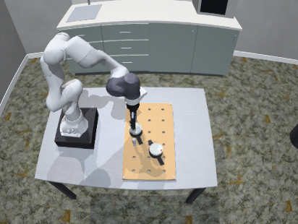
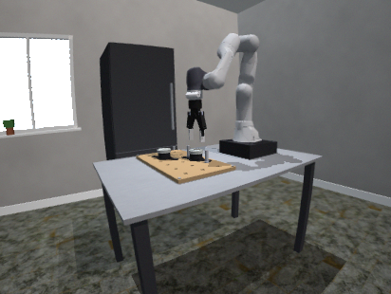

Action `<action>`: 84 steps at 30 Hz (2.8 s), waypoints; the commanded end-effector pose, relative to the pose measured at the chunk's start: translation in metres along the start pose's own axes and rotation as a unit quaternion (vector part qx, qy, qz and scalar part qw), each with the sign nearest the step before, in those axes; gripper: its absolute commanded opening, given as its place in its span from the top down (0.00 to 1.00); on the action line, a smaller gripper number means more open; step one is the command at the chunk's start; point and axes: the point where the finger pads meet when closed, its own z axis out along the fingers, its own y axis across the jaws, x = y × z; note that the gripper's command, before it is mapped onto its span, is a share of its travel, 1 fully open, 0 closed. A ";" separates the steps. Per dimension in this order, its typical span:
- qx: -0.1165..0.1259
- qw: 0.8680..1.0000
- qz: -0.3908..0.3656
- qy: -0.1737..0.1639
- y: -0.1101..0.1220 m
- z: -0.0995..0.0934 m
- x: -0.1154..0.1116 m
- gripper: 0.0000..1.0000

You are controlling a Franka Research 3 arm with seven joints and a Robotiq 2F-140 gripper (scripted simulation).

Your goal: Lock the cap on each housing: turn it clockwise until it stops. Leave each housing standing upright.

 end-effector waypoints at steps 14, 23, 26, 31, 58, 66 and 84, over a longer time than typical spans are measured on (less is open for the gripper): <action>-0.002 1.000 0.001 0.004 0.002 0.025 0.003 0.22; -0.002 1.000 0.001 0.004 0.002 0.034 0.004 0.22; -0.002 1.000 0.001 0.004 0.002 0.036 0.003 0.22; -0.002 1.000 0.001 0.004 0.002 0.038 0.003 0.22; -0.002 1.000 0.001 0.004 0.002 0.054 0.004 0.22; -0.002 1.000 0.001 0.004 0.002 0.057 0.005 0.22; -0.002 1.000 0.001 0.004 0.002 0.059 0.005 0.22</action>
